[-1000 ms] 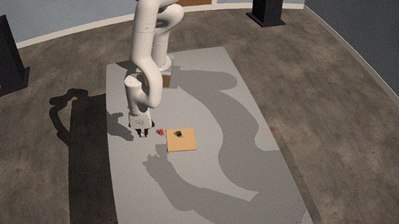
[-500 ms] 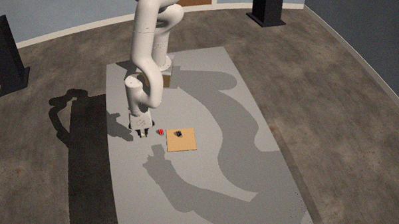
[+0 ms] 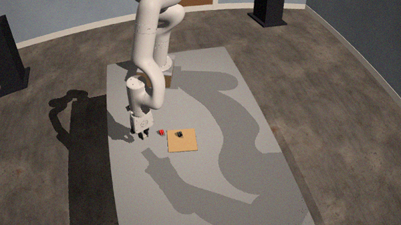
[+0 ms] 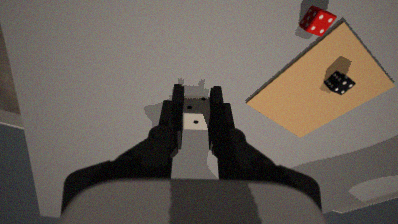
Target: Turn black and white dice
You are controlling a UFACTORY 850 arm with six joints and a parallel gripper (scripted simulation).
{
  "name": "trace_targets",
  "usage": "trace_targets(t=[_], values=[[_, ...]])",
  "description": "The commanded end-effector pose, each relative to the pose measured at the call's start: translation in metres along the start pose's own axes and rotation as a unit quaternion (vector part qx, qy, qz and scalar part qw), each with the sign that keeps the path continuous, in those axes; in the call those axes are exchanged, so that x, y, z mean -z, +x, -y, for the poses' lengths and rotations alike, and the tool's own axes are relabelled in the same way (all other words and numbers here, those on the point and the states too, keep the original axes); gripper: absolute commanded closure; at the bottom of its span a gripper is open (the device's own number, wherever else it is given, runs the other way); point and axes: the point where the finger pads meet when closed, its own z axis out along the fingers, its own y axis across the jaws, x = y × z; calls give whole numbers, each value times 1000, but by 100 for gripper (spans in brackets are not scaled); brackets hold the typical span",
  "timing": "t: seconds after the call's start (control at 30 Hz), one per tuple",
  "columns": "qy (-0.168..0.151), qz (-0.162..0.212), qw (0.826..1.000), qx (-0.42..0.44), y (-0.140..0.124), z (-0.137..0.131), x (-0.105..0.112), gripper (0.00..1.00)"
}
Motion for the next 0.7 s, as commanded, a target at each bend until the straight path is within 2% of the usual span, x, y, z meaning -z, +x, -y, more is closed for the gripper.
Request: trace_targets(t=[0.0,0.17,0.27,0.3,0.43,0.57,0.6,0.63,0.67], values=[[-4,12,996,86,-1,1,0,85],[-3,12,986,169,-2,2,0,85],[-3,12,983,184,-2,3,0,85],[-3,13,974,224,-2,3,-1,85],[-2,13,964,265,-3,3,-1,85],[-1,13,939,343,-3,4,-2,85],[-1,13,939,345,-3,4,-2,85],[-1,13,927,374,-4,5,-2,85],[-1,13,923,384,-4,5,-2,85]])
